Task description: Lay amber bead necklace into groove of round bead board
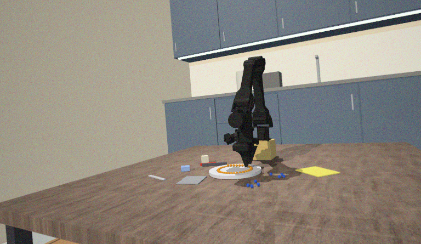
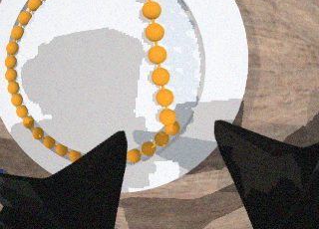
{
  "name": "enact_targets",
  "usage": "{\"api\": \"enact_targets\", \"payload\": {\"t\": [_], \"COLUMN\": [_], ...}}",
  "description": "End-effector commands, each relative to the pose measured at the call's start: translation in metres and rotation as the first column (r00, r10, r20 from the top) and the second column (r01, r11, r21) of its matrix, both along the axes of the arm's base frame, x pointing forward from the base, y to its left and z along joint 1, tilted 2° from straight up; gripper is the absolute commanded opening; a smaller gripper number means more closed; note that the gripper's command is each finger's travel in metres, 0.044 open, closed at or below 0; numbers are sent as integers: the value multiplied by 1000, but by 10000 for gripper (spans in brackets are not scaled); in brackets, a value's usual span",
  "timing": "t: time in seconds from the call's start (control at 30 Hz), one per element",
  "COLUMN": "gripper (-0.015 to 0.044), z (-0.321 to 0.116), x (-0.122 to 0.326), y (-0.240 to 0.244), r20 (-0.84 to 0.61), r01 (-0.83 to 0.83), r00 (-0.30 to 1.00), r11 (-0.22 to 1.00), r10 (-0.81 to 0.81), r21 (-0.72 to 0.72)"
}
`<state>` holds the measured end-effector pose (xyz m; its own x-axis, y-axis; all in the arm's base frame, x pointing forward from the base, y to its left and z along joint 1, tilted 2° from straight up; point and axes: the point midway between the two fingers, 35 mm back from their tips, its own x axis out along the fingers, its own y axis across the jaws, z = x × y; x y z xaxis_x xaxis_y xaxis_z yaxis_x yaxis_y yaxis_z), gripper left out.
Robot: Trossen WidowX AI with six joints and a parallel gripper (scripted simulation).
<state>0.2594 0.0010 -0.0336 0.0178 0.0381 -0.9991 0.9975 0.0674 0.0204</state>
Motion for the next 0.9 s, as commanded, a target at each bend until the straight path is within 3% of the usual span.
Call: {"api": "enact_targets", "payload": {"t": [0.0,0.1,0.7,0.87], "gripper": [368,440,440,309], "z": [2,2,5,28], "x": [-1,-1,-1,1], "y": [0,0,0,-9], "r20": [-2,-6,-8,-3], "r01": [1,0,3,-95], "r00": [1000,1000,1000,995], "r11": [1000,1000,1000,995], "r10": [-1,0,-3,95], "r21": [1,0,2,0]}}
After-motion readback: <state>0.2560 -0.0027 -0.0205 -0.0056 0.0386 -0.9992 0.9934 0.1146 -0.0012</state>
